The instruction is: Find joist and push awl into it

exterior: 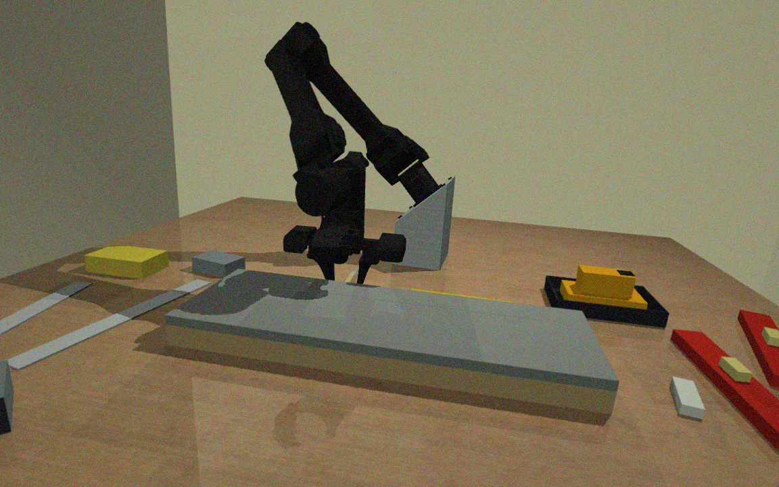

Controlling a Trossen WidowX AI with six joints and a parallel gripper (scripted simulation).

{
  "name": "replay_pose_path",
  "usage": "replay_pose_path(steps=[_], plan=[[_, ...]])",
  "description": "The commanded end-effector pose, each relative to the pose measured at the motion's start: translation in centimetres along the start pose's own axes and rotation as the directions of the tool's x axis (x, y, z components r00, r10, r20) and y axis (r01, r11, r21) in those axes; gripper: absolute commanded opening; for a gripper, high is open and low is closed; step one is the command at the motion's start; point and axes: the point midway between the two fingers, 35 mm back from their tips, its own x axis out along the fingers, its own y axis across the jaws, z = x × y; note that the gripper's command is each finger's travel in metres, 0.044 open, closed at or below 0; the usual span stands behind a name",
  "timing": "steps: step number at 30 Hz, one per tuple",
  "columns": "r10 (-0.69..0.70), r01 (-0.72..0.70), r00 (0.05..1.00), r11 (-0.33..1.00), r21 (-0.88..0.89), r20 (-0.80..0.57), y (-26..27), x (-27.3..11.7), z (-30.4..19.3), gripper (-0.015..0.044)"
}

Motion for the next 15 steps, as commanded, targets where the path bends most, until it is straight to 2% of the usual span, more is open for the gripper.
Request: replay_pose_path(steps=[1, 2, 9, 10, 15], plan=[[-0.003, 0.003, 1.000, 1.000, -0.005, -0.003, 0.0, 0.1, 0.0, 0.0099], [-0.003, 0.003, 1.000, 1.000, -0.005, -0.003, 0.0, 0.1, 0.0, 0.0072], [-0.003, 0.003, 1.000, 1.000, -0.005, -0.003, 0.0, 0.1, 0.0, 0.0026], [-0.003, 0.003, 1.000, 1.000, -0.005, -0.003, 0.0, 0.0, 0.0, 0.0000], [0.004, -0.004, 1.000, 1.000, -0.006, 0.000, 0.2, -1.8, 0.3, 0.0000]])
